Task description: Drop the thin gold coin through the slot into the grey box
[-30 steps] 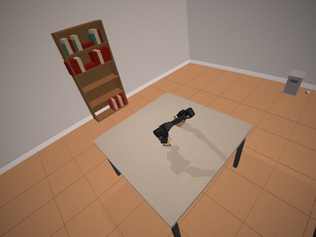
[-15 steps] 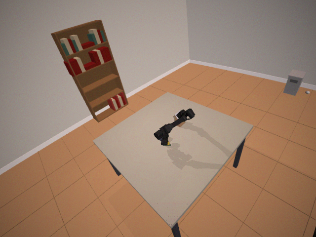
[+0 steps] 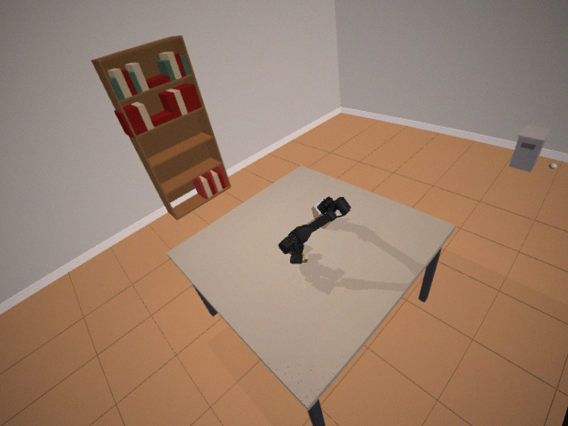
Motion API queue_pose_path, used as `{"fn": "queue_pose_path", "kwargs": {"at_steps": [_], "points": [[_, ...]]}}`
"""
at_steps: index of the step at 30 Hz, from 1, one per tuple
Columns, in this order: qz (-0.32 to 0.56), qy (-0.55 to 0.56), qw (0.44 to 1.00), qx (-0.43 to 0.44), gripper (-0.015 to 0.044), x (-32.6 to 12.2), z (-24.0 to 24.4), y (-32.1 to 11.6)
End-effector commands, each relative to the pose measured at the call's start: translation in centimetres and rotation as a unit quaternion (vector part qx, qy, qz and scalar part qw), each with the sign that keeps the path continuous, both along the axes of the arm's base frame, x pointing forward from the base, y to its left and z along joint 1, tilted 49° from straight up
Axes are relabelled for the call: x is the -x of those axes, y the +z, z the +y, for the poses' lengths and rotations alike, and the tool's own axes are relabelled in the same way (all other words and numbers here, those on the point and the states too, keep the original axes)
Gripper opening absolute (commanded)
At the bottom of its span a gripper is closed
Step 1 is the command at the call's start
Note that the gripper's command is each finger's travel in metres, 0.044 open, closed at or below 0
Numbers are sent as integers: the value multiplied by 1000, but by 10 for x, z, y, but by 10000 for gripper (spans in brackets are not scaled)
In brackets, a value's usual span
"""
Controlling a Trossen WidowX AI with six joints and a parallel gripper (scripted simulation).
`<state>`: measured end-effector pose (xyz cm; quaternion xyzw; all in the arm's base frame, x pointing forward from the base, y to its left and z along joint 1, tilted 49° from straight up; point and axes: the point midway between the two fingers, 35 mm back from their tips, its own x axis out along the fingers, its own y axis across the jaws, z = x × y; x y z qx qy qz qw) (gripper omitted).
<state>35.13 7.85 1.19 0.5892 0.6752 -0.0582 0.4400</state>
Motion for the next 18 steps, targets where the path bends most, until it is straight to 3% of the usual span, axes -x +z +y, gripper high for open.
{"fn": "queue_pose_path", "kwargs": {"at_steps": [1,2,8,18], "points": [[6,-2,1000,-4,161,3,4,-4],[6,-2,1000,-4,161,3,4,-5],[6,-2,1000,-4,3,3,4,-5],[6,-2,1000,-4,0,3,4,-4]]}}
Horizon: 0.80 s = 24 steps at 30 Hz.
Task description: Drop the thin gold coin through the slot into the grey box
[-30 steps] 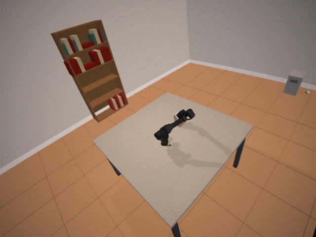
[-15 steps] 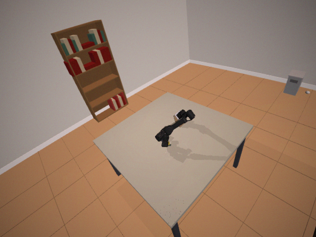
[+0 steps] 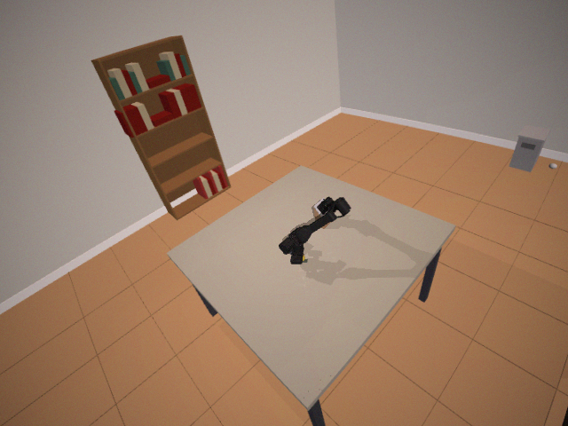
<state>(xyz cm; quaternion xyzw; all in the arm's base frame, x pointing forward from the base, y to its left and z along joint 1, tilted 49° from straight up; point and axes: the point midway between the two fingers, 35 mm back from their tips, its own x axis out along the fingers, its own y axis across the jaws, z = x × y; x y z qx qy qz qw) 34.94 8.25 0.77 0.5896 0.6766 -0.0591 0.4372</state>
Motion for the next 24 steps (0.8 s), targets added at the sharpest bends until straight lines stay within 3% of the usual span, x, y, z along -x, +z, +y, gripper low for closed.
{"fn": "queue_pose_path", "kwargs": {"at_steps": [1,24], "points": [[3,-2,1000,-2,0,1,-1,1],[3,-2,1000,2,0,1,-45,36]]}}
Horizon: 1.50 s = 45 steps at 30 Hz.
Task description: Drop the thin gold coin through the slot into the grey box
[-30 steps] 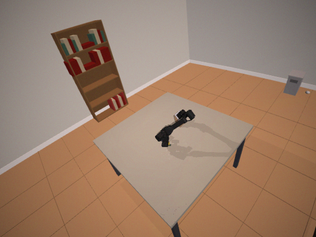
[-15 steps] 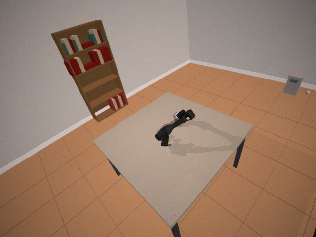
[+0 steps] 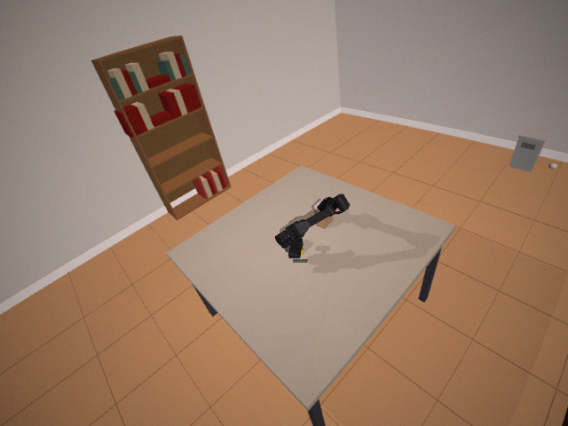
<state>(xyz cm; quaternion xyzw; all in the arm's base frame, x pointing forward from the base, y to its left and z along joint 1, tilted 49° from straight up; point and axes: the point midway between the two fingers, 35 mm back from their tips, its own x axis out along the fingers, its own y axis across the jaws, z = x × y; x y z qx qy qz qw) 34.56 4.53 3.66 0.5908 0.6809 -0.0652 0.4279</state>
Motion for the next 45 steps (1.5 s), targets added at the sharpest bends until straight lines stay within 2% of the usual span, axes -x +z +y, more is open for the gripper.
{"fn": "queue_pose_path", "kwargs": {"at_steps": [1,18,31,45], "points": [[-9,0,1000,4,0,-2,-9,9],[-17,7,1000,2,0,4,-34,33],[-176,148,973,17,0,6,-37,30],[-340,294,893,33,0,8,-39,27]]}}
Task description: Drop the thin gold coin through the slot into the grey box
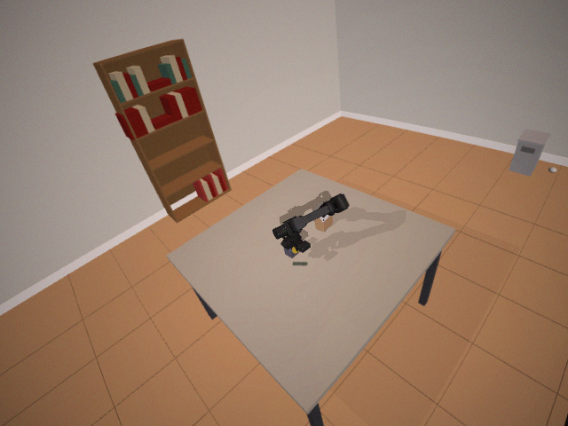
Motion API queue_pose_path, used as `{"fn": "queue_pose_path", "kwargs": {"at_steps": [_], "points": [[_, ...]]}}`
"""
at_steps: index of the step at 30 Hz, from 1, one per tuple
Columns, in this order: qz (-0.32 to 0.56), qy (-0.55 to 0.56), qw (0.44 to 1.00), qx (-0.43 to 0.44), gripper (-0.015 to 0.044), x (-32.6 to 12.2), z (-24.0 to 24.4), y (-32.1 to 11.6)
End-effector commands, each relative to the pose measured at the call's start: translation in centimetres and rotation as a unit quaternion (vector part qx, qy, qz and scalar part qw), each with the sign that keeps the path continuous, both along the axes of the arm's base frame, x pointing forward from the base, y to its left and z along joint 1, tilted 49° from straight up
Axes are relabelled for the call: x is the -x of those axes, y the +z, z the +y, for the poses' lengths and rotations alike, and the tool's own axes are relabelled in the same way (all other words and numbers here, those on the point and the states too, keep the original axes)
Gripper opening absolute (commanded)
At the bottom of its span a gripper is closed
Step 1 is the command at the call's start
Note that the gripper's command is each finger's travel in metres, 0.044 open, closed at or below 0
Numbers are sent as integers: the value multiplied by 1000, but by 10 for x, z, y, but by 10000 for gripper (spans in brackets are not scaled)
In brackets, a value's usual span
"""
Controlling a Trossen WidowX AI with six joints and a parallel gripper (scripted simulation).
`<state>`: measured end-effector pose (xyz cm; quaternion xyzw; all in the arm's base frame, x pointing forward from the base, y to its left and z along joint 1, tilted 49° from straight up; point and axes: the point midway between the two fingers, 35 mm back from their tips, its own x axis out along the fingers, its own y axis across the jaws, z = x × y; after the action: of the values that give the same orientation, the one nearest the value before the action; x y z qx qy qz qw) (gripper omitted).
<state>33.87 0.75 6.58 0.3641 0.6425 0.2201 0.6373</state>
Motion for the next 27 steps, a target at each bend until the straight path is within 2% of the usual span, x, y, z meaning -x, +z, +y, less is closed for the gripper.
{"fn": "queue_pose_path", "kwargs": {"at_steps": [1,27], "points": [[-41,37,998,6,0,2,-2,-2],[-48,44,998,11,0,26,-31,-37]]}}
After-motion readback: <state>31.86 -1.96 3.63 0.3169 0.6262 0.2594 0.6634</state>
